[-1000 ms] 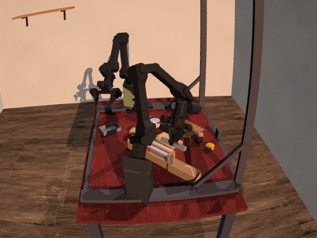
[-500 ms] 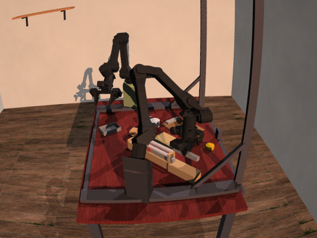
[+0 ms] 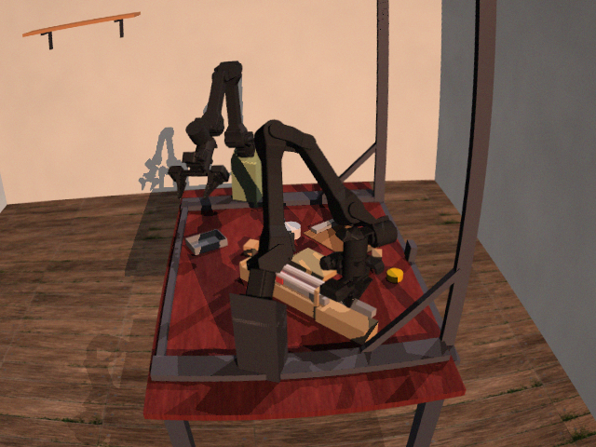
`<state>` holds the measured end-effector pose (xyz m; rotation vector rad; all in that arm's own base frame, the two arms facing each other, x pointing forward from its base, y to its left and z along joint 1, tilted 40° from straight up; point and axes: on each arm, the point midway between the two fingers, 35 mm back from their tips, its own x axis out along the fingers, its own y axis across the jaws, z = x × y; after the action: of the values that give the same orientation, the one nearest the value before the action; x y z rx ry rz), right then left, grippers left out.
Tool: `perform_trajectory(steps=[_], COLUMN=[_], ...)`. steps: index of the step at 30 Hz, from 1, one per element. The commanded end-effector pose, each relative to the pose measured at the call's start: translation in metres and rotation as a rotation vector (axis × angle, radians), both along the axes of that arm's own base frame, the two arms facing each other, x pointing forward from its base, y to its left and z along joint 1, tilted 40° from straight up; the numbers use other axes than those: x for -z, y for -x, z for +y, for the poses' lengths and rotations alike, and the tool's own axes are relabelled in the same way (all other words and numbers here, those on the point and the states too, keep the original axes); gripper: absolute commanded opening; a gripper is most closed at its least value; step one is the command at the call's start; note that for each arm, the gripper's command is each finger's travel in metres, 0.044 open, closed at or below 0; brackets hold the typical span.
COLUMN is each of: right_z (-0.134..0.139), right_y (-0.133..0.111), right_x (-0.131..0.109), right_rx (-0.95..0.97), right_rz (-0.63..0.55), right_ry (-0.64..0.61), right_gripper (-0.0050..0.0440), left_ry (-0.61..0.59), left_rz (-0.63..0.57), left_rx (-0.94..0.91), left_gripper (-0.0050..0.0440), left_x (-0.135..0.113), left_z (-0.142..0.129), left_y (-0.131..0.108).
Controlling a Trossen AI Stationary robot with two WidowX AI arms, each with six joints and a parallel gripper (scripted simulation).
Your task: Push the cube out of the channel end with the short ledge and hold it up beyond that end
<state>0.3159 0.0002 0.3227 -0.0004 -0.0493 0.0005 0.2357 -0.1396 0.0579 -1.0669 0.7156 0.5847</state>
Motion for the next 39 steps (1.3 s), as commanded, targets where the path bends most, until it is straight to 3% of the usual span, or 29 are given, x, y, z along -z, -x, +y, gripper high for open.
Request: perform_trajectory(steps=[1, 39], right_z=[0.0, 0.0], right_y=[0.004, 0.004], right_x=[-0.011, -0.011], right_rx=[0.001, 0.001], right_rz=[-0.03, -0.03], right_ry=[-0.001, -0.001], right_gripper=[0.04, 0.04], left_ry=[0.008, 0.013], left_rz=[-0.004, -0.008], left_rx=[0.009, 0.007], left_gripper=[0.0, 0.0], left_x=[0.001, 0.021], left_z=[-0.001, 0.001], left_y=[-0.003, -0.022])
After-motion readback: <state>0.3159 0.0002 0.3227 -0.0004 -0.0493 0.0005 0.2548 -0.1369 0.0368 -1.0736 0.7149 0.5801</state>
